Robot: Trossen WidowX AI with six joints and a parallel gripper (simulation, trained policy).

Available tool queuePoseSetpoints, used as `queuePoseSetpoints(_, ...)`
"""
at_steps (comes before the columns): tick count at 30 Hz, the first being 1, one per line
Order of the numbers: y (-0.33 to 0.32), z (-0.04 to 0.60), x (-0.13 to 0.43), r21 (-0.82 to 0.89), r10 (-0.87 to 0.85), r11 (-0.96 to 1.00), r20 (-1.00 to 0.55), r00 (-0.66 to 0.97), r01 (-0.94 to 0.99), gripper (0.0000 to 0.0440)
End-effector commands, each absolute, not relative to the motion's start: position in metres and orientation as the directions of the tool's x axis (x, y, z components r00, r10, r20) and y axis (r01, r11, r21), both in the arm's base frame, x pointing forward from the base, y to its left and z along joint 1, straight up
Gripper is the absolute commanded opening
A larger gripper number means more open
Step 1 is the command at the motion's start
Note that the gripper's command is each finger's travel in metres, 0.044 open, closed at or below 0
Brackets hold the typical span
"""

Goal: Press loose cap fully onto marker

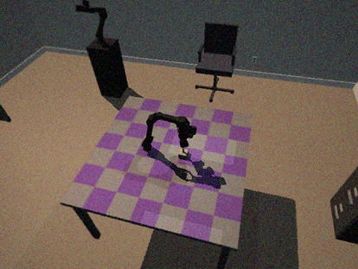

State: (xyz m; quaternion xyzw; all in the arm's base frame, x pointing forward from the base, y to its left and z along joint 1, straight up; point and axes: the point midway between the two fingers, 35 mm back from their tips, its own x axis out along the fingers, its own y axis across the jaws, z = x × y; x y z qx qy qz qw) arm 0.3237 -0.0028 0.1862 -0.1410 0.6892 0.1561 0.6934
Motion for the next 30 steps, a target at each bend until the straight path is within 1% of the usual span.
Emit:
queuePoseSetpoints(1,0.004,0.186,0.323,0.028,0.025,0.914,-1.000,-0.014,-0.405,0.0000)
queuePoseSetpoints(30,0.003,0.142,0.320,0.064,0.030,0.934,-0.994,-0.101,-0.351,0.0000)
